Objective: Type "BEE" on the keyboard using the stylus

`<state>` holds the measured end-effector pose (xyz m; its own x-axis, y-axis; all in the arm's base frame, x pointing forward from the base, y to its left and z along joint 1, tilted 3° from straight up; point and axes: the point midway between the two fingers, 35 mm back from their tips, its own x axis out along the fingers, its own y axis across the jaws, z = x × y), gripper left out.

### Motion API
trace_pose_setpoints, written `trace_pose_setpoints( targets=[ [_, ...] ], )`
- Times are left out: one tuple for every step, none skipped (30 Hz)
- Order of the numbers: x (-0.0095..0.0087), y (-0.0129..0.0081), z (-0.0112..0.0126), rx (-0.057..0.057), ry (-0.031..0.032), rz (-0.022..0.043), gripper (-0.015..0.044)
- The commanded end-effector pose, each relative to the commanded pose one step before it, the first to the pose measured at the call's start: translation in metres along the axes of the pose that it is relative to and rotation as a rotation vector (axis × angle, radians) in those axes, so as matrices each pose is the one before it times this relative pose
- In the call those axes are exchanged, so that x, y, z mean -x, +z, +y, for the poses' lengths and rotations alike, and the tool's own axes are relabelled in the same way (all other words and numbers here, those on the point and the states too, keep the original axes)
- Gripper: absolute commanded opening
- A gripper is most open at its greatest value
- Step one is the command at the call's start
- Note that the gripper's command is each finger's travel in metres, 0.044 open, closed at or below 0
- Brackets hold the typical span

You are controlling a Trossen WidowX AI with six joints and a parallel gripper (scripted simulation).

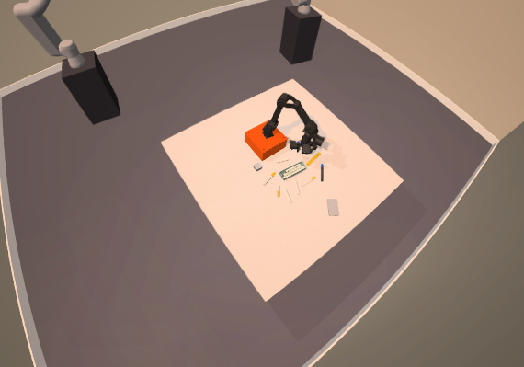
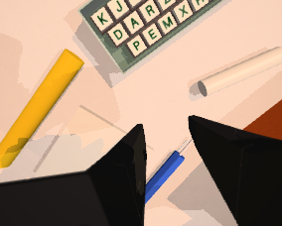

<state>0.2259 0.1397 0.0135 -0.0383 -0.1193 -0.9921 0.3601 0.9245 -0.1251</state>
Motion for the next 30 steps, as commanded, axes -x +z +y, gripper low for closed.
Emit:
trace_pose_setpoints(
  targets=[
    [-0.01405, -0.06434, 0.00272, -0.4104, -0.14694, -0.13536, 0.015],
    [-0.00007, -0.00415, -0.00178, -0.0324, -0.00272, -0.01476, 0.015],
    [-0.00002, -0.00401, -0.00198, -0.0325, -0.00165, -0.01509, 0.015],
    [0.00003, -0.00386, -0.00216, -0.0326, -0.00055, -0.01537, 0.015],
    [0.00008, -0.0037, -0.00234, -0.0327, 0.00057, -0.01558, 0.015],
    [0.00013, -0.00354, -0.00251, -0.0329, 0.00173, -0.01571, 0.015],
    [0.00019, -0.00337, -0.00267, -0.033, 0.0029, -0.01578, 0.015],
    [0.00024, -0.0032, -0.00282, -0.0333, 0.00411, -0.01581, 0.015],
    [0.00029, -0.00301, -0.00295, -0.0334, 0.00531, -0.01566, 0.015],
    [0.00035, -0.00282, -0.00308, -0.0336, 0.00653, -0.01548, 0.015],
    [0.0004, -0.0026, -0.00317, -0.0336, 0.0077, -0.01511, 0.015],
    [0.00045, -0.0024, -0.00326, -0.0338, 0.00888, -0.01471, 0.015],
    [0.00051, -0.0022, -0.00335, -0.034, 0.01008, -0.01428, 0.015],
    [0.00043, -0.00152, -0.0026, -0.0259, 0.00843, -0.01047, 0.015],
    [0.00014, -0.00042, -0.00078, -0.0077, 0.00263, -0.00304, 0.015],
    [0.00098, -0.00169, -0.00048, 0.0001, -0.00001, 0.00033, 0.015],
    [0.0, 0.0, 0.0, 0.0, 0.0, 0.0, 0.015],
    [0.0, 0.0, 0.0, 0.0, 0.0, 0.0, 0.015],
    [0.0, 0.0, 0.0, 0.0, 0.0, 0.0, 0.015],
    [0.0, 0.0, 0.0, 0.0, 0.0, 0.0, 0.015],
    [0.0, 0.0, 0.0, 0.0, 0.0, 0.0, 0.015],
    [0.0, 0.0, 0.0, 0.0, 0.0, 0.0, 0.015],
    [0.0, 0.0, 0.0, 0.0, 0.0, 0.0, 0.015],
    [0.00003, -0.00004, 0.00051, 0.0, 0.00005, 0.00001, 0.015],
    [0.0, 0.0, 0.0, 0.0, 0.0, 0.0, 0.015],
    [0.0, 0.0, 0.0, 0.0, 0.0, 0.0, 0.015],
    [0.0, 0.0, 0.0, 0.0, 0.0, 0.0, 0.015],
    [0.0, 0.0, 0.0, 0.0, 0.0, 0.0, 0.015],
    [0.0, 0.0, 0.0, 0.0, 0.0, 0.0, 0.015],
    [0.0, 0.0, 0.0, 0.0, 0.0, 0.0, 0.015]
  ],
)
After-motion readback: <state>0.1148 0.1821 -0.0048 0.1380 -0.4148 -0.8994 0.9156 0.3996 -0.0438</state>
